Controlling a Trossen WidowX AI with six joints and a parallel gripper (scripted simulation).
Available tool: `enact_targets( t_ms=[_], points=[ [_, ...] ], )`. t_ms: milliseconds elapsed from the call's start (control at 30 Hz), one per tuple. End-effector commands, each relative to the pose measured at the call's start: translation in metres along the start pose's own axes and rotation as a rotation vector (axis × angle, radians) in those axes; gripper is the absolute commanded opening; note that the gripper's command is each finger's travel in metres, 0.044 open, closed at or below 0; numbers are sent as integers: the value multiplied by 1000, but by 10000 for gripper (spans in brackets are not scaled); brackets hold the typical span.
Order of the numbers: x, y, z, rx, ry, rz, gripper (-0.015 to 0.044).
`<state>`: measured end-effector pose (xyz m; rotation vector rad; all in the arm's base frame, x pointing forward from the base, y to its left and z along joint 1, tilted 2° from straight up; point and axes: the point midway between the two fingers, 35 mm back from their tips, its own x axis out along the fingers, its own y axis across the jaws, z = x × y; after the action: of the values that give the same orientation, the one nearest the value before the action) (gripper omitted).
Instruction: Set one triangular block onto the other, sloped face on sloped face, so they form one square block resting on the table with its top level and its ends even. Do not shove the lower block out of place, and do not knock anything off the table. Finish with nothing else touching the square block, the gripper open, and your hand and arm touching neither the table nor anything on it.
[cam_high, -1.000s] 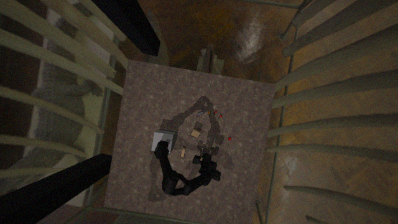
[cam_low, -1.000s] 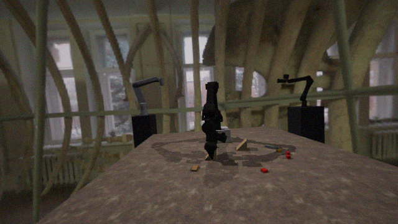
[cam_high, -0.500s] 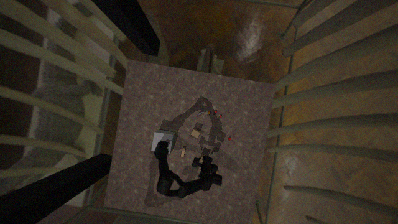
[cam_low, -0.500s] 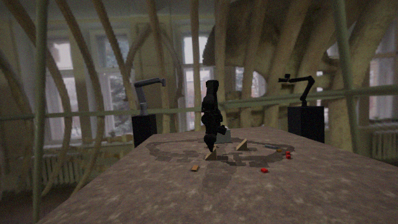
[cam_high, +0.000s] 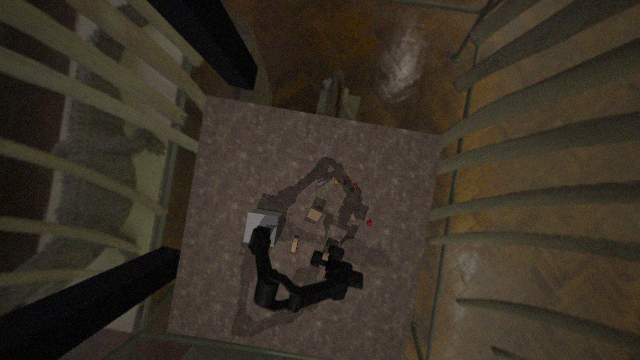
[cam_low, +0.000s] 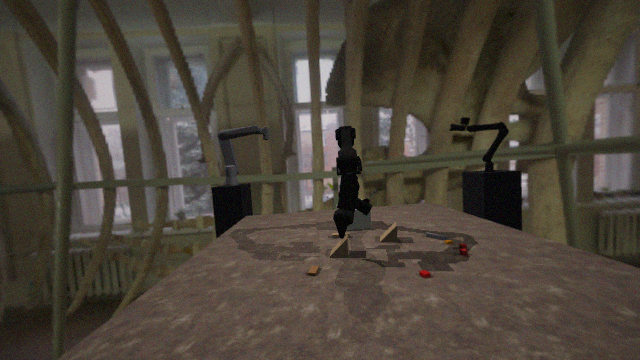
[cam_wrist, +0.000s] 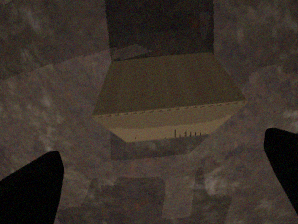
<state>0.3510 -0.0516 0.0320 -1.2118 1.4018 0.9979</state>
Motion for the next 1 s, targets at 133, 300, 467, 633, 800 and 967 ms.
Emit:
enact_targets(
  t_ms=[133, 300, 467, 633, 800, 967],
  points=[
    [-32, 1, 37, -13, 254, -54, 440],
    [-32, 1, 37, -13, 254, -54, 440],
    [-27, 0, 36, -11, 254, -54, 440],
    [-19, -1, 34, -8, 254, -54, 440],
    [-11, -3, 32, -8, 254, -53, 440],
    [-3, -4, 30, -8, 254, -53, 440]
  ],
)
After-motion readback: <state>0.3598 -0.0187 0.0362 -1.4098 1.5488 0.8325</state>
